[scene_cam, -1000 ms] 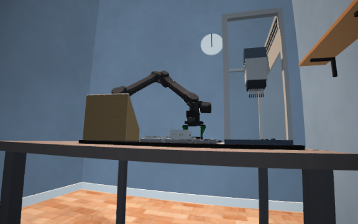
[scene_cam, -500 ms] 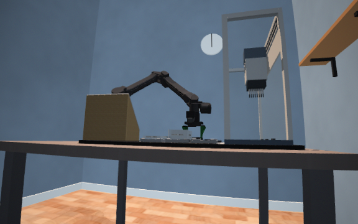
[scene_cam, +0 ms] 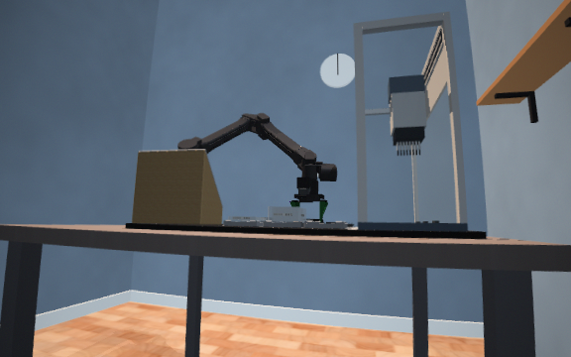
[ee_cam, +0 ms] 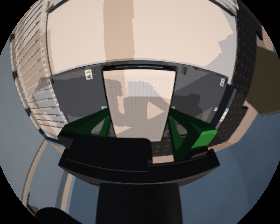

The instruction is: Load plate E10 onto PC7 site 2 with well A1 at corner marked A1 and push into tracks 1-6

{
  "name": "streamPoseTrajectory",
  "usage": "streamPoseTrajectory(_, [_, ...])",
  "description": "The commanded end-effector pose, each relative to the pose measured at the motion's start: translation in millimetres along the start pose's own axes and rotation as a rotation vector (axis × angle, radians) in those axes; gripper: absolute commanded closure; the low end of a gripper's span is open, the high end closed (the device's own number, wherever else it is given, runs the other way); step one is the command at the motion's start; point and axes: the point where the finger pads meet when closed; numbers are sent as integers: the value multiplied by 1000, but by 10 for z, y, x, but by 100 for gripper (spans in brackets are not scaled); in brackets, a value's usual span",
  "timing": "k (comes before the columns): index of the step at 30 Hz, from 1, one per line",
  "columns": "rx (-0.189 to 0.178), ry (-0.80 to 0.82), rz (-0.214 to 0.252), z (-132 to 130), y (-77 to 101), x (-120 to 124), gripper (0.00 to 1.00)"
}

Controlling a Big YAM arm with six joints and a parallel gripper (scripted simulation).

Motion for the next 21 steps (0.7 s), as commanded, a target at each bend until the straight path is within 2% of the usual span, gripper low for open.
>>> streamPoseTrajectory(1, [-13, 4, -2, 29, -5, -15, 100])
streamPoseTrajectory(17, [-16, 8, -1, 39, 9, 7, 100])
streamPoseTrajectory(18, [-27, 11, 4, 95, 84, 36, 4])
streamPoseTrajectory(21, [-27, 11, 4, 95, 84, 36, 4])
Point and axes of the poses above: the point where the finger pads meet when closed, its own y axis back along the fingers, its own z axis across the jaws, x = y × z, and after that the axes turned 3 degrees about -y, right-handed
